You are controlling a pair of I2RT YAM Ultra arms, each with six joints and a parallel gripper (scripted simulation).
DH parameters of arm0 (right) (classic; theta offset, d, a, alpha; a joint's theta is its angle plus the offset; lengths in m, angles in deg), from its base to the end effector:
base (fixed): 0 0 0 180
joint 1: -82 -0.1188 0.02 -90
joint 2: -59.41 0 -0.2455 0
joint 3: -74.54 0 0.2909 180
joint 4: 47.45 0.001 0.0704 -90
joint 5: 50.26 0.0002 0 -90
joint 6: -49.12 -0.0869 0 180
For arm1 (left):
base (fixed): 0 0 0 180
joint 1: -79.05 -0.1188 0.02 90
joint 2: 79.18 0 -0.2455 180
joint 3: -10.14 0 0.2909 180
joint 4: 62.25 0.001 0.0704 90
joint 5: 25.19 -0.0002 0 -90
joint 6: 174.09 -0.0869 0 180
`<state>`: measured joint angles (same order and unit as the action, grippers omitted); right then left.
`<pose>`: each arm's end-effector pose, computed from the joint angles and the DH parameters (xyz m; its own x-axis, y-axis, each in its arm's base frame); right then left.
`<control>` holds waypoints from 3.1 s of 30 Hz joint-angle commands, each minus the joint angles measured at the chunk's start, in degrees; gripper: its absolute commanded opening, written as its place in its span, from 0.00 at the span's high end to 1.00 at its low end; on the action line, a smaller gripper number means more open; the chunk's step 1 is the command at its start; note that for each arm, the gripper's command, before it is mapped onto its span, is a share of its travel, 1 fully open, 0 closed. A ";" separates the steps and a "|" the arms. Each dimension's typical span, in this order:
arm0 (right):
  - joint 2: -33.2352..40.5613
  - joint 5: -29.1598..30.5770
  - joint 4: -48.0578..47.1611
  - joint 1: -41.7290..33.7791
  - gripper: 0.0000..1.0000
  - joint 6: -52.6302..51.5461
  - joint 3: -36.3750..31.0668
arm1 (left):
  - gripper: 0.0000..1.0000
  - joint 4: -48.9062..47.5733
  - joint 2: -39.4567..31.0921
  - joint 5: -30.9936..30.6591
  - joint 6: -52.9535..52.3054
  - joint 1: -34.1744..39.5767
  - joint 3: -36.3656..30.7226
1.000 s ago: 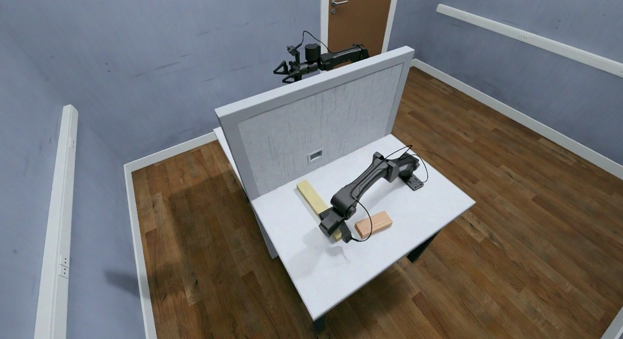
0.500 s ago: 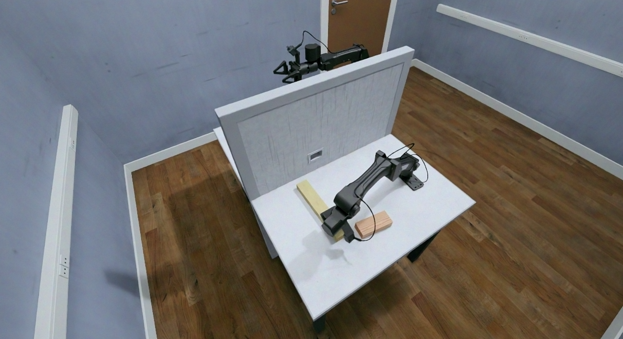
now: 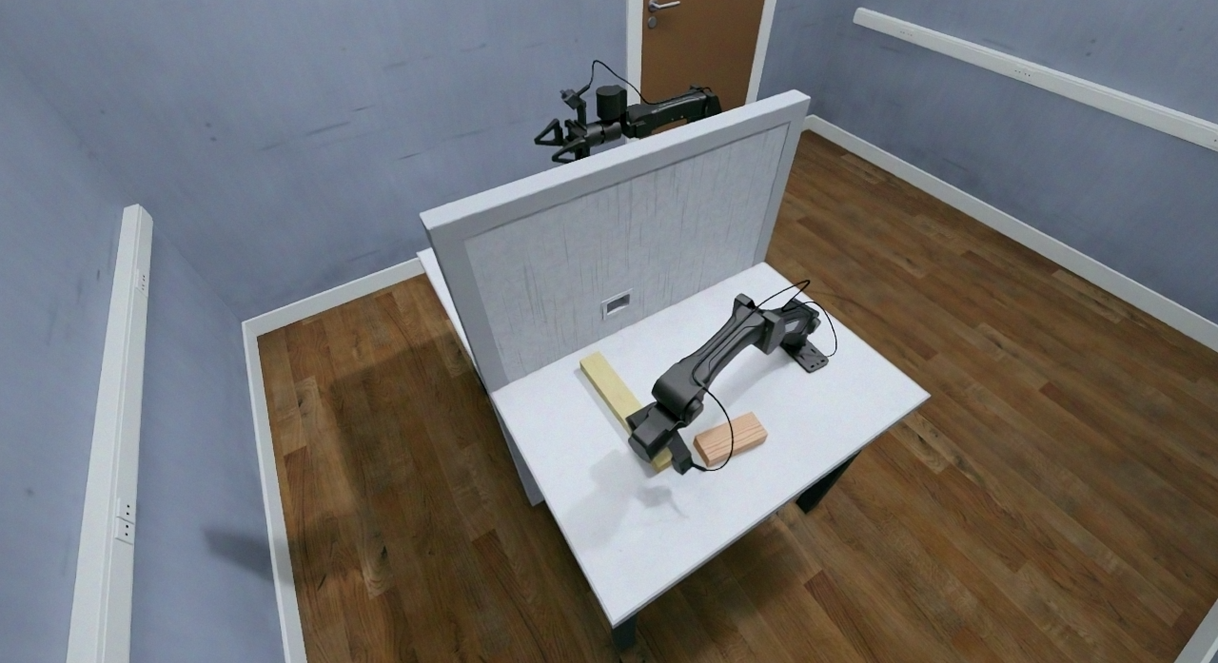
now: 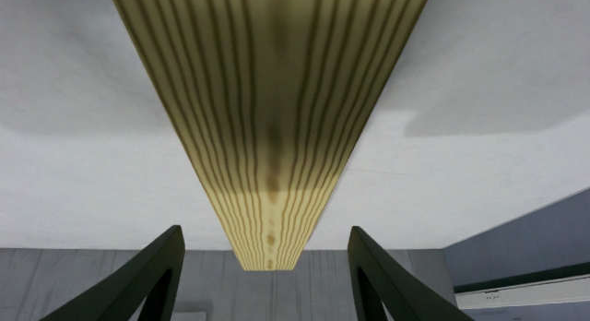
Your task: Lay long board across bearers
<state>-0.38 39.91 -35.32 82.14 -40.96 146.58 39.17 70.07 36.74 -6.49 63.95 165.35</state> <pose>0.3380 -0.0001 0.3928 0.0021 0.0014 -1.0000 0.0054 1.0000 0.0014 0.4990 0.0933 0.1281 0.0603 -0.8763 0.4779 -0.9973 -0.0728 -0.0077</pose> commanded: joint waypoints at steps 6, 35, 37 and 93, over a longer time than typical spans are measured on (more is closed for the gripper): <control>0.61 -0.23 0.88 -0.67 0.00 0.01 0.11 | 0.28 -1.20 -3.66 10.54 4.31 2.89 2.22; 0.61 -0.23 0.88 -0.67 0.00 0.01 0.11 | 0.28 -7.21 -4.88 8.50 4.15 4.01 -6.56; 0.61 -0.23 0.88 -0.67 0.00 0.01 0.11 | 0.28 -8.25 -5.27 8.51 4.33 4.13 -7.75; 0.61 -0.23 0.88 -0.67 0.00 0.01 0.11 | 1.00 -9.22 -4.79 7.22 4.77 4.99 -9.11</control>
<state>-0.38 39.91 -35.32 82.14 -40.96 146.58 28.31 66.07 45.43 -1.24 68.59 154.05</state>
